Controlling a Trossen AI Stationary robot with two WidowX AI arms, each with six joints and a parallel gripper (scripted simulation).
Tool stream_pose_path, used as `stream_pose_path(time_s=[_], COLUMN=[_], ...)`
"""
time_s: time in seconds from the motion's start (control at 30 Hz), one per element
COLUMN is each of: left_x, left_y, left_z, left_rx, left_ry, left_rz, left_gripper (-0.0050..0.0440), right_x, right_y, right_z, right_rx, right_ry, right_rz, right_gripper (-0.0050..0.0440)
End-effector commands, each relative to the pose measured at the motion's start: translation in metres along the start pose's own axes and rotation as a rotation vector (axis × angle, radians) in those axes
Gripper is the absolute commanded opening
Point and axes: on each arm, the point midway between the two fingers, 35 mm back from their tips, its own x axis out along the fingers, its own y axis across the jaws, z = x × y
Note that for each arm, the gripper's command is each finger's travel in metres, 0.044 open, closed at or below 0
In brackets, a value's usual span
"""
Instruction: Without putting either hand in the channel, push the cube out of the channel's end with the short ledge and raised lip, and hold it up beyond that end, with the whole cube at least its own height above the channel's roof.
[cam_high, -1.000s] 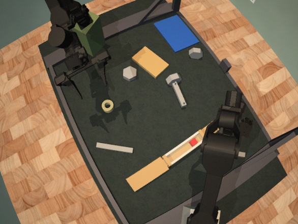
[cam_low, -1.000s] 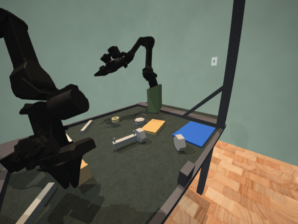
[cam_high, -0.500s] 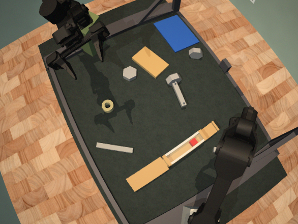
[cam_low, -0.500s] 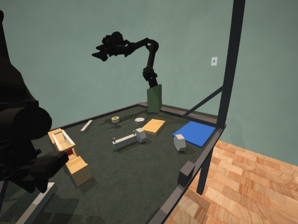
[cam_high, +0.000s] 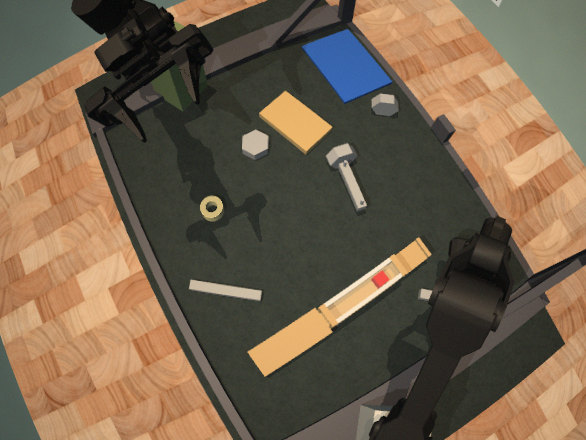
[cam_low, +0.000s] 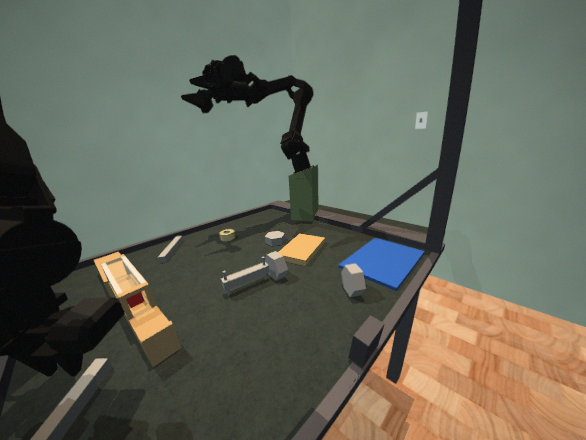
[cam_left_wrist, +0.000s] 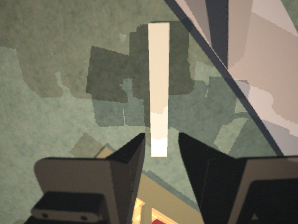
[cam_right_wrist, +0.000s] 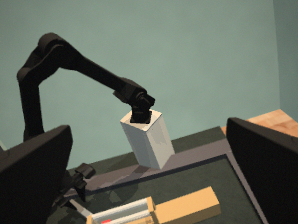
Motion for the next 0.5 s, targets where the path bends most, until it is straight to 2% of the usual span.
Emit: stream_pose_path(time_s=[0.0, 0.17, 0.47], left_x=[-0.006, -0.004, 0.014], left_y=[0.005, 0.006, 0.005], left_z=[0.000, -0.001, -0.001], left_rx=[-0.008, -0.013, -0.009], left_ry=[-0.004, -0.005, -0.004], left_rz=[0.019, 0.020, 0.017], left_gripper=[0.0150, 0.0150, 0.0150], right_x=[-0.002, -0.002, -0.002], right_y=[0.000, 0.000, 0.000], right_z=[0.010, 0.010, 0.010], right_rx=[0.001, 0.001, 0.001], right_ry=[-0.025, -0.025, -0.025], right_rz=[-0.001, -0.001, -0.001], right_gripper=[0.0400, 0.0400, 0.0400])
